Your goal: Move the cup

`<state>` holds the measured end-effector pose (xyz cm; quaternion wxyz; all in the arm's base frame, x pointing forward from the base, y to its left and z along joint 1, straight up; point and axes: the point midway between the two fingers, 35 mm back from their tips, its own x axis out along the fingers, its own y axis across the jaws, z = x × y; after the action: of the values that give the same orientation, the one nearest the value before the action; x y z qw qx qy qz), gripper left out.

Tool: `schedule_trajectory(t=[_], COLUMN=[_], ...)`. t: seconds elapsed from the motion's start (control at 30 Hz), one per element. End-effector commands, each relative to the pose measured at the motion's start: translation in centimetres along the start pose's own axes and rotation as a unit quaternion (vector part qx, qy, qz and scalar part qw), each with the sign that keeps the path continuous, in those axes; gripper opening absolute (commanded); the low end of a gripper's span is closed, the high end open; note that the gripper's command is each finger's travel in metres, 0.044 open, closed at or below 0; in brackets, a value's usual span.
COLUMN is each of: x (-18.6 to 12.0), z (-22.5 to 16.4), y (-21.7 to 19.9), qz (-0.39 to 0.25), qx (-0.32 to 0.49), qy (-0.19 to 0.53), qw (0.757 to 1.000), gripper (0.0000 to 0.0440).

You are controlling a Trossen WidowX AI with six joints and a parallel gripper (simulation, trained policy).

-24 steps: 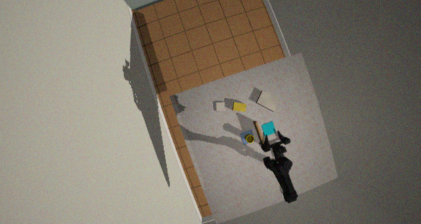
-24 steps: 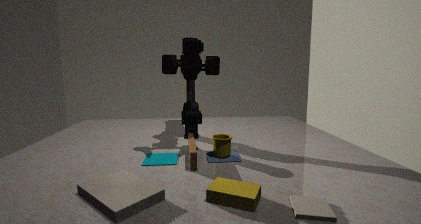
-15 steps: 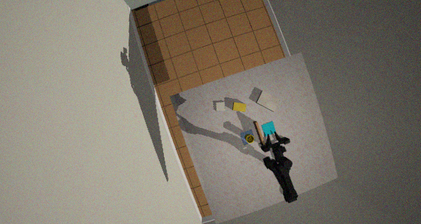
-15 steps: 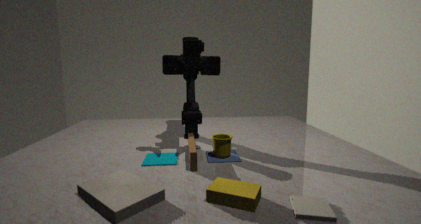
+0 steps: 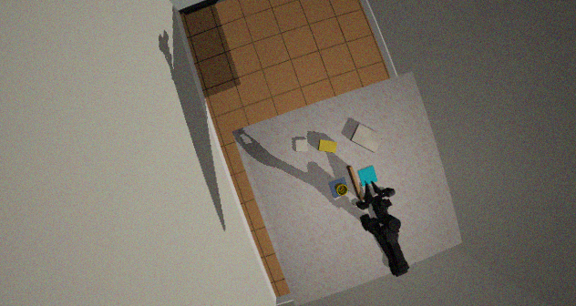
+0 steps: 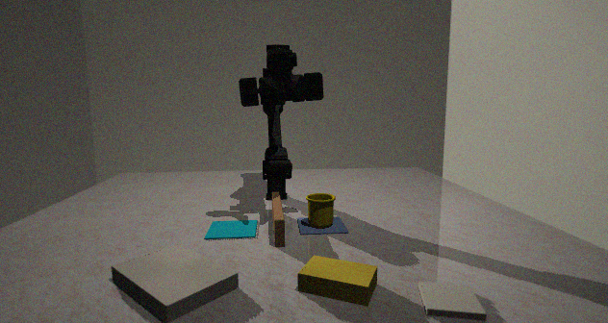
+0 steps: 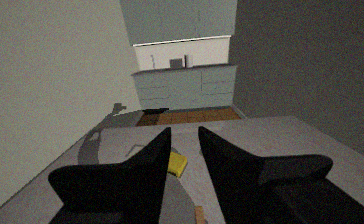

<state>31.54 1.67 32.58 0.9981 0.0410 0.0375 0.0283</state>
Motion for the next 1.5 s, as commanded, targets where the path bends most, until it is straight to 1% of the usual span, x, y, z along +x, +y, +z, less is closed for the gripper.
schedule_trajectory(t=[0.0,0.4,0.77,1.1,1.47], x=[0.3,0.9,1.2,1.3,1.3], z=[0.3,0.2,-0.1,-0.7,-1.7], y=[0.5,2.0,3.5,4.9,6.4], qz=[0.006,0.018,0.019,0.008,-0.018], qx=[0.018,0.084,0.153,0.216,0.282], qy=[0.014,0.079,0.147,0.212,0.285], qw=[1.000,0.993,0.977,0.953,0.916], gripper=[0.0141,0.0129,0.0137,0.0147,0.0150])
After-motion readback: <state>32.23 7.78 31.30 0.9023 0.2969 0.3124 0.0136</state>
